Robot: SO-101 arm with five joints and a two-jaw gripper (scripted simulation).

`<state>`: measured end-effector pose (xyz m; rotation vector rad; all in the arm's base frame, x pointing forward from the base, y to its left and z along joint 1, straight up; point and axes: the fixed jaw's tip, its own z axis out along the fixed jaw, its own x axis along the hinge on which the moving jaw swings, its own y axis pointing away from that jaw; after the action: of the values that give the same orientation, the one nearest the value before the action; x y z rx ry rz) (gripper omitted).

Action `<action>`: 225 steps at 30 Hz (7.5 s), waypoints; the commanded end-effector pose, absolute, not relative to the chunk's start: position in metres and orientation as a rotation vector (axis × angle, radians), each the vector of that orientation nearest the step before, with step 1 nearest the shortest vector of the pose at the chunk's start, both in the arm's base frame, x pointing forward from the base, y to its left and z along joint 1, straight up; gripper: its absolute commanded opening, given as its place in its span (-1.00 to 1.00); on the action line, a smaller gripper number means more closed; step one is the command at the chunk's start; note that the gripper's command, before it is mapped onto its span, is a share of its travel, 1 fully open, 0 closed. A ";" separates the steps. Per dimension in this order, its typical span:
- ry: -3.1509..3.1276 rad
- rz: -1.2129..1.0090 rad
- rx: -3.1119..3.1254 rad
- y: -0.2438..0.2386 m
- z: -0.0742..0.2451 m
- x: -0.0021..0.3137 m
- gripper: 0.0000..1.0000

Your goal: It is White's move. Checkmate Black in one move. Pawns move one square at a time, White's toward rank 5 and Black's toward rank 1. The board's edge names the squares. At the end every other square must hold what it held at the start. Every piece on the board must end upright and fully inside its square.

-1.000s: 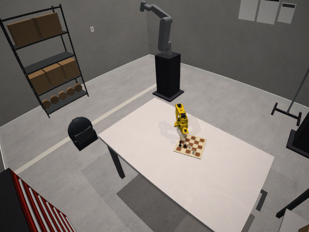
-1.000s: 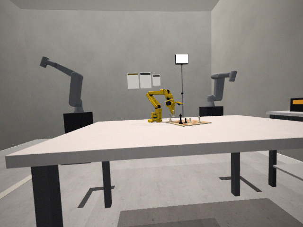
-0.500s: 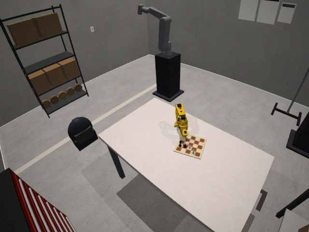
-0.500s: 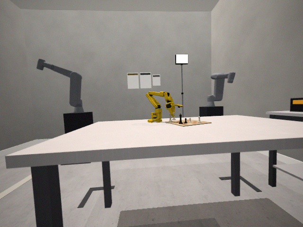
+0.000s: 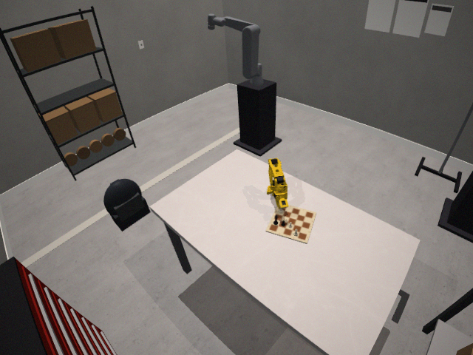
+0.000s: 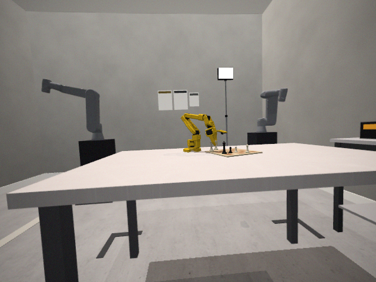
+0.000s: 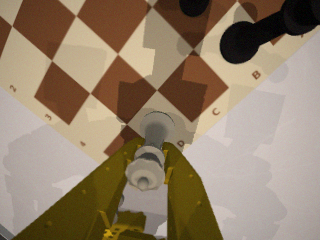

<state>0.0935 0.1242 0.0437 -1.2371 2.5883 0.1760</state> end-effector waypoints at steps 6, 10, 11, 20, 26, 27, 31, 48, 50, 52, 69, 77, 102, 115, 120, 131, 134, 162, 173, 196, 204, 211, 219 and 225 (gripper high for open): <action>2.593 0.170 -1.261 0.122 0.037 0.090 -1.00; 2.593 0.170 -1.261 0.122 0.037 0.090 -1.00; 2.593 0.170 -1.261 0.122 0.037 0.090 -1.00; 2.593 0.169 -1.259 0.123 0.039 0.091 -1.00; 2.593 0.169 -1.259 0.123 0.039 0.091 -1.00; 2.593 0.169 -1.259 0.123 0.039 0.091 -1.00; 2.594 0.169 -1.258 0.123 0.040 0.091 -1.00; 2.594 0.169 -1.258 0.124 0.039 0.092 -1.00; 2.594 0.169 -1.258 0.124 0.038 0.092 -1.00; 2.594 0.169 -1.258 0.124 0.037 0.092 -1.00; 2.594 0.169 -1.258 0.123 0.032 0.092 -1.00; 2.594 0.169 -1.257 0.122 0.028 0.090 -1.00; 2.596 0.169 -1.254 0.122 0.031 0.091 -1.00; 2.596 0.169 -1.254 0.123 0.031 0.091 -0.99; 2.596 0.169 -1.254 0.123 0.031 0.091 -0.93; 2.596 0.169 -1.254 0.123 0.031 0.091 -0.79; 2.596 0.169 -1.254 0.123 0.031 0.091 -0.77; 2.598 0.181 -1.257 0.126 0.032 0.087 -0.76; 2.598 0.181 -1.257 0.126 0.046 0.087 -0.76; 2.598 0.181 -1.257 0.125 0.092 0.087 -0.76; 2.598 0.181 -1.257 0.125 0.101 0.087 -0.76; 2.598 0.181 -1.257 0.125 0.101 0.087 -0.76; 2.611 0.177 -1.226 0.123 0.101 0.090 -0.75; 2.655 0.160 -1.115 0.117 0.102 0.102 -0.73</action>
<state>0.0948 0.1203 0.1011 -1.1856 2.6229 0.1695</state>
